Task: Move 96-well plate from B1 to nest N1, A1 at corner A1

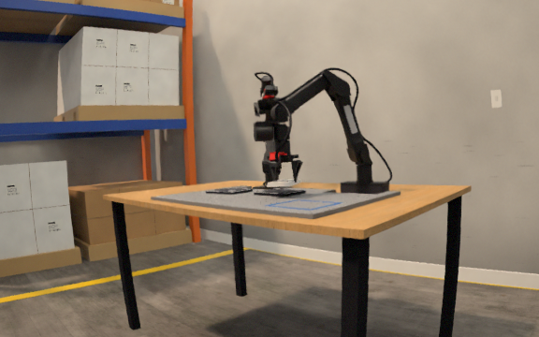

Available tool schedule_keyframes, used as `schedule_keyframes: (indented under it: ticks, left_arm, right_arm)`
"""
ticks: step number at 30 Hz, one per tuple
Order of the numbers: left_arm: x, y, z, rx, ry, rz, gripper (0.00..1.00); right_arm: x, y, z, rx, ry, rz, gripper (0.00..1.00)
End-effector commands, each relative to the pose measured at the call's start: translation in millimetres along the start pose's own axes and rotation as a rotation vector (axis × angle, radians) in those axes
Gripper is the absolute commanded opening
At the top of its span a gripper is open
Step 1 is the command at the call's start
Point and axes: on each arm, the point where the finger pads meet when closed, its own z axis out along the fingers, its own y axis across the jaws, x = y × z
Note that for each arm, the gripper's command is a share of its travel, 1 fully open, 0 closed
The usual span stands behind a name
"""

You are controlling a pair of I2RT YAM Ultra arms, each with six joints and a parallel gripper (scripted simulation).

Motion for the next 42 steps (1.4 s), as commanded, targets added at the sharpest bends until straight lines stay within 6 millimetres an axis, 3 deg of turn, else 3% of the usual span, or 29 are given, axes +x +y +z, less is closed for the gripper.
schedule_keyframes:
  ticks: [1,11,13,28,30,42]
  left_arm:
    - [-1.1,-2.5,-9.6,0.033,-0.029,0.242,0.79]
    - [0.6,-1.9,-9.6,0.03,-0.027,0.649,0.79]
    - [0.6,-1.9,-9.6,0.03,-0.027,0.649,0.79]
    - [-3.3,-5.8,-15.2,0.03,-0.051,1.299,0.79]
    - [-3.3,-5.8,-15.2,0.03,-0.051,1.299,0.79]
    - [-1.9,-2.9,-12.2,0.019,-0.036,1.818,0.79]
  right_arm:
    - [-1.1,0.5,-9.8,0.003,-0.025,-0.001,1.0]
    - [-1.1,0.5,-9.8,0.003,-0.025,-0.001,1.0]
    - [-1.1,0.5,-9.8,0.003,-0.025,-0.001,1.0]
    - [-1.1,0.5,-9.8,0.003,-0.025,-0.001,1.0]
    - [-1.1,0.5,-9.8,0.003,-0.025,-0.001,1.0]
    - [-1.1,0.5,-9.8,0.003,-0.025,-0.001,1.0]
